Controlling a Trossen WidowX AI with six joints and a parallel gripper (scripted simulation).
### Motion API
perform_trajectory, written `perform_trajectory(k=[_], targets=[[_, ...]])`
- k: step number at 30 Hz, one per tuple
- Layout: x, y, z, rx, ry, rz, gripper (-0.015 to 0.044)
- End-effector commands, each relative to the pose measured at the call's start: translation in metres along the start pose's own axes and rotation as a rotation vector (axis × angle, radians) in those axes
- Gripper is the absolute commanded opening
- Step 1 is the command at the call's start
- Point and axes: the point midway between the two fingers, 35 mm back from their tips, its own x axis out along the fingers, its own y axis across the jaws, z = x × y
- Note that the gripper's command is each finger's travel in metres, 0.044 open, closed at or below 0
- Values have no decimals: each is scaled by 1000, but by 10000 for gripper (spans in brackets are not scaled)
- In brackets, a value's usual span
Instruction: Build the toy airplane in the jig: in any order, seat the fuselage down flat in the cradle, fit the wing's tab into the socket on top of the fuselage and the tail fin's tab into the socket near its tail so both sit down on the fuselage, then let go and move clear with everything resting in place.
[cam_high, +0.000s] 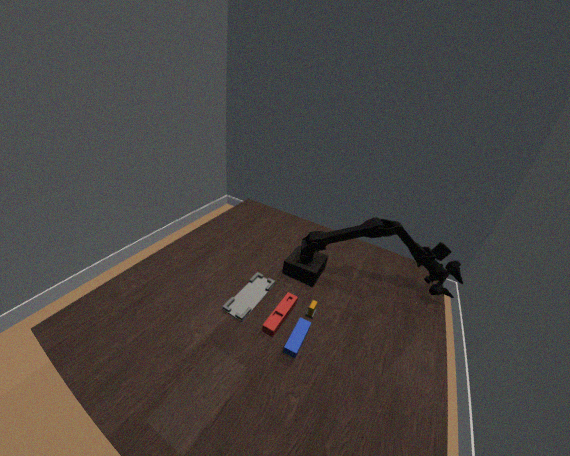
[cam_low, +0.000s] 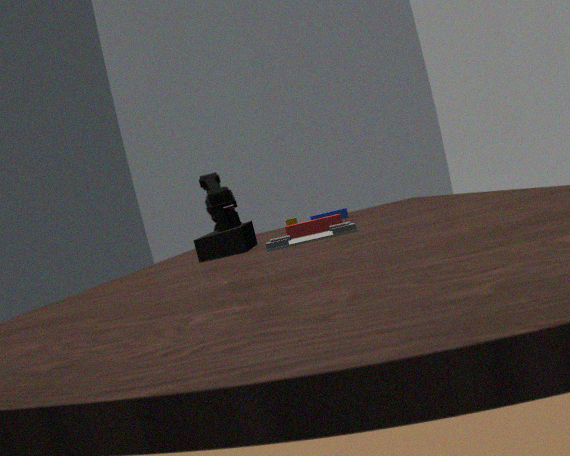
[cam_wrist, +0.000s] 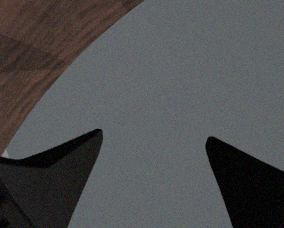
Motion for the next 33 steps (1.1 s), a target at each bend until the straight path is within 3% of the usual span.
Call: perform_trajectory(k=[1,10,17,25,33], targets=[[0,0,0,0,0,0,426],[11,96,-91,311,35,198,440],[-8,201,-170,651,114,394,440],[-67,321,-238,1072,264,606,440],[-160,429,-275,1531,491,798,440]])
